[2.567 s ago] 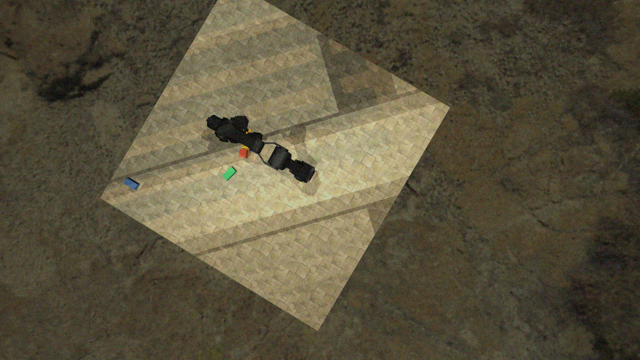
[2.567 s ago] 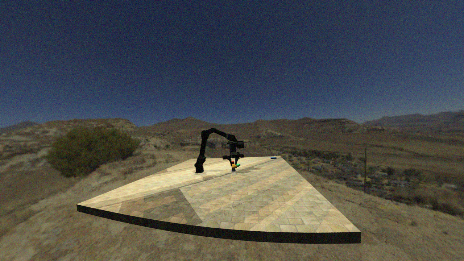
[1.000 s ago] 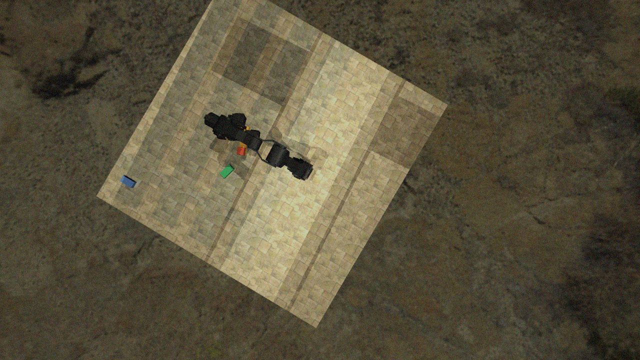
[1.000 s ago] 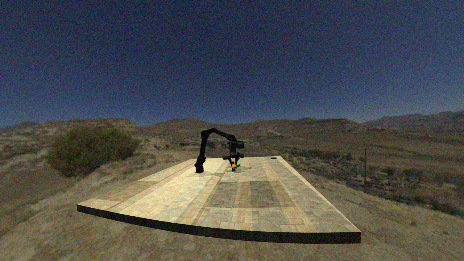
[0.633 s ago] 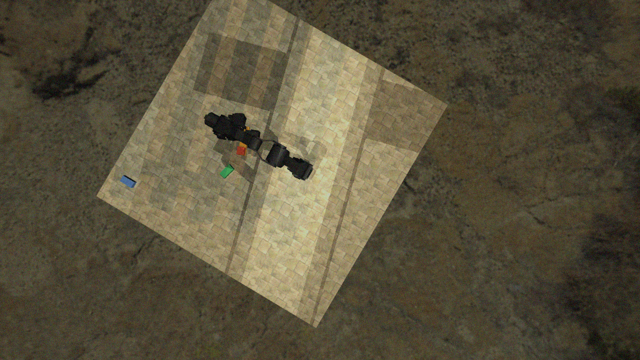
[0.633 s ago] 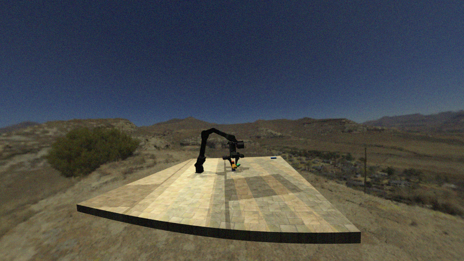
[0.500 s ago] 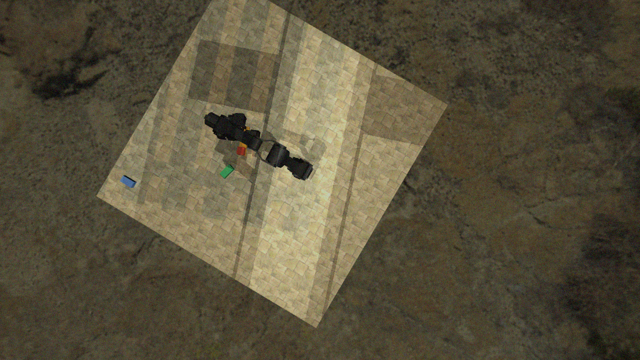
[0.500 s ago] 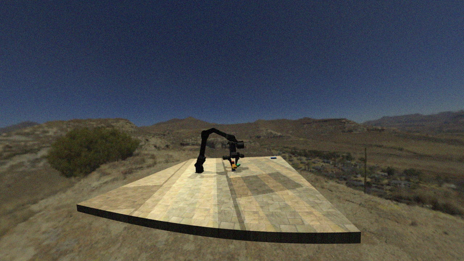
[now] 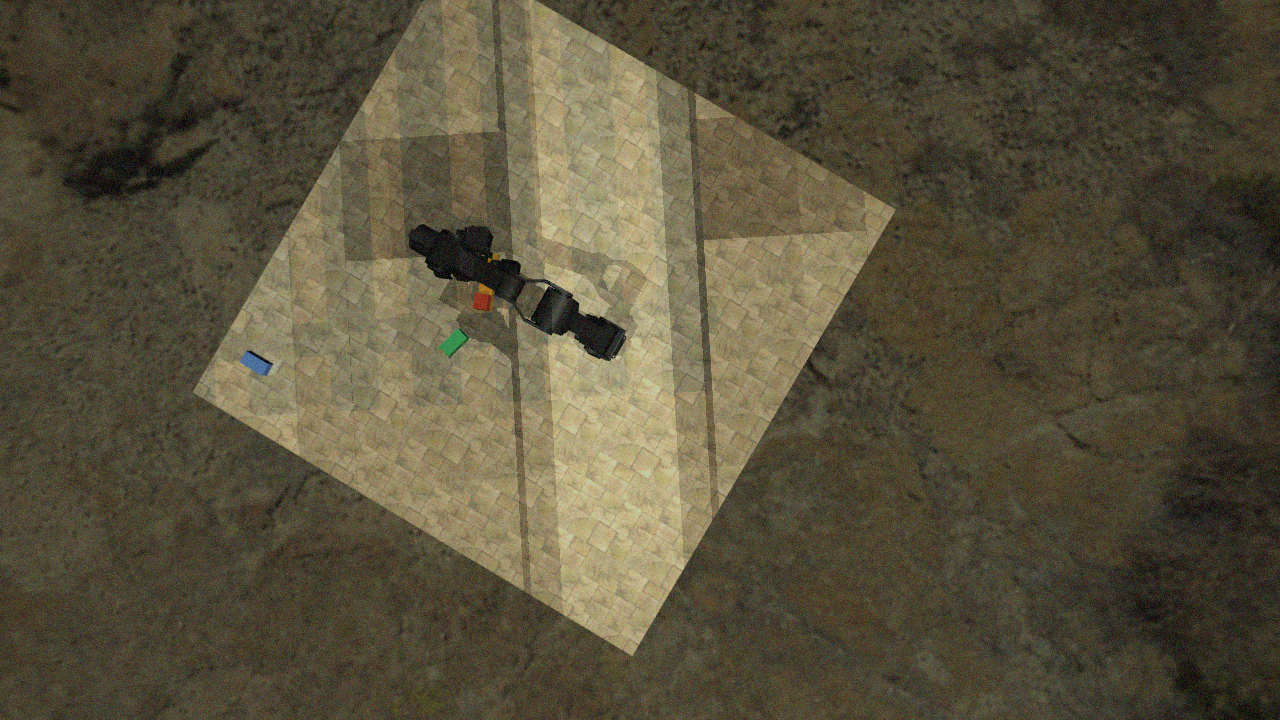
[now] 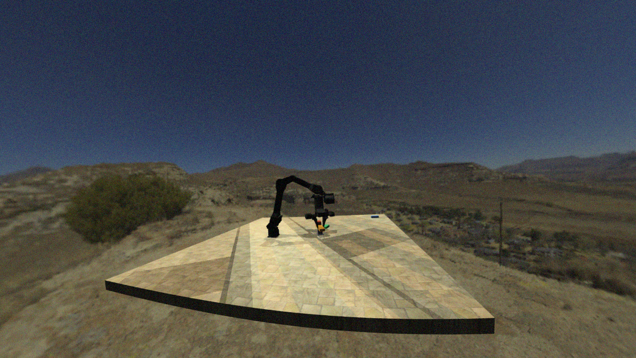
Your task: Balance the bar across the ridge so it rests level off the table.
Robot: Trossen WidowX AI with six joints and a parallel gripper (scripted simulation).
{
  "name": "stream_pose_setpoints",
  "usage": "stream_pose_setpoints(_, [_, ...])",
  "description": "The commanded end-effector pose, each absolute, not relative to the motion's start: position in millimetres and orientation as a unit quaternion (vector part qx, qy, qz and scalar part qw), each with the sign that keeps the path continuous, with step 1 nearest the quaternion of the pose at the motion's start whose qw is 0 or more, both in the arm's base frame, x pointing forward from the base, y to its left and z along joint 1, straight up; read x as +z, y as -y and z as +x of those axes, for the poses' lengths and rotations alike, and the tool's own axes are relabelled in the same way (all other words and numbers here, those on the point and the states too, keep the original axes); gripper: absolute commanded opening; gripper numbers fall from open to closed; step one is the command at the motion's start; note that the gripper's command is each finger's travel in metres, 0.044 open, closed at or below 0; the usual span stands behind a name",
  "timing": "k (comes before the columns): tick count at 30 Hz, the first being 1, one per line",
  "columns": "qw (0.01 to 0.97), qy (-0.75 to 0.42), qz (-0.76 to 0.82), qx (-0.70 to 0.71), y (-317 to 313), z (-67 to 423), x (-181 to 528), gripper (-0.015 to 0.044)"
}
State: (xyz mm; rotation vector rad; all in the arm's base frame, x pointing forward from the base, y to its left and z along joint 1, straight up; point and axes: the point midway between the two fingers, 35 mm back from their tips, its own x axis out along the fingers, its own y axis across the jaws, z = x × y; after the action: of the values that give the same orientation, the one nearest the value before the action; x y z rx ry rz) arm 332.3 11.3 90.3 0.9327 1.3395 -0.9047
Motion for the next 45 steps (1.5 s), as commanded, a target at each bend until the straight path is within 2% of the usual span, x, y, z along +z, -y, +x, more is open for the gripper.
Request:
stream_pose_setpoints(1, [0.595, -0.577, 0.402, -0.390, -11.3, 332.2, 90.2, 0.0000])
stream_pose_setpoints(29, [0.595, -0.577, 0.402, -0.390, -11.3, 332.2, 90.2, 0.0000])
stream_pose_setpoints(35, [0.595, -0.577, 0.402, -0.390, -11.3, 332.2, 90.2, 0.0158])
stream_pose_setpoints(45, [0.595, -0.577, 0.402, -0.390, -11.3, 332.2, 90.2, 0.0167])
